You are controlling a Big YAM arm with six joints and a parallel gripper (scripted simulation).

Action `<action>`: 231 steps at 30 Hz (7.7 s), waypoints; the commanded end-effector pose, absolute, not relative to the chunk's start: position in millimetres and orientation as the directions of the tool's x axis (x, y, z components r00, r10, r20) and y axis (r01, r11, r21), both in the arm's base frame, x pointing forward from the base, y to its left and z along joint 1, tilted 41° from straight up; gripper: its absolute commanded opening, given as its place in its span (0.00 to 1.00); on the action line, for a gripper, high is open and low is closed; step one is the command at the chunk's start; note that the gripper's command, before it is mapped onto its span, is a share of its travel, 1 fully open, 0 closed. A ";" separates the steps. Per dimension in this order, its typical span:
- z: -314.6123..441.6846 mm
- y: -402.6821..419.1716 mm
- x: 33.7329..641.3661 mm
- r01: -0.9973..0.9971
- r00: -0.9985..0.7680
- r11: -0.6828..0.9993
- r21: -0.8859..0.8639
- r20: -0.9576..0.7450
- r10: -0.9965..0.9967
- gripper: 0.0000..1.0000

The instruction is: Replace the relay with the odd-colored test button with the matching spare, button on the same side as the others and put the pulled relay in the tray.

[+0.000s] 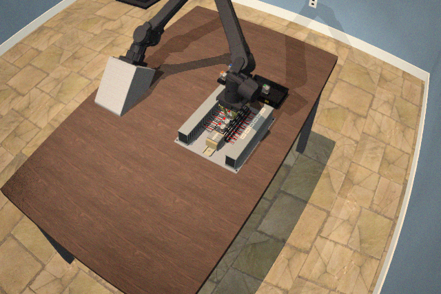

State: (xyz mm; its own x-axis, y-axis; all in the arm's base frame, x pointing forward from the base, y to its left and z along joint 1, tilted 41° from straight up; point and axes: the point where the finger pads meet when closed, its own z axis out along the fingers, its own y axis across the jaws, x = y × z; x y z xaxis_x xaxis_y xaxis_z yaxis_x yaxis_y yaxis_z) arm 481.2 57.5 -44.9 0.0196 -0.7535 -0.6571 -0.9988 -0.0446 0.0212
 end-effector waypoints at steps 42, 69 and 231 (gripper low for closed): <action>-40.9 57.6 490.8 -0.999 0.027 -0.040 0.004 -0.658 -0.752 0.00; -47.6 61.2 484.6 -0.999 0.023 -0.039 0.009 -0.659 -0.752 0.00; -44.4 55.2 486.1 -0.999 0.021 -0.032 0.004 -0.659 -0.752 0.00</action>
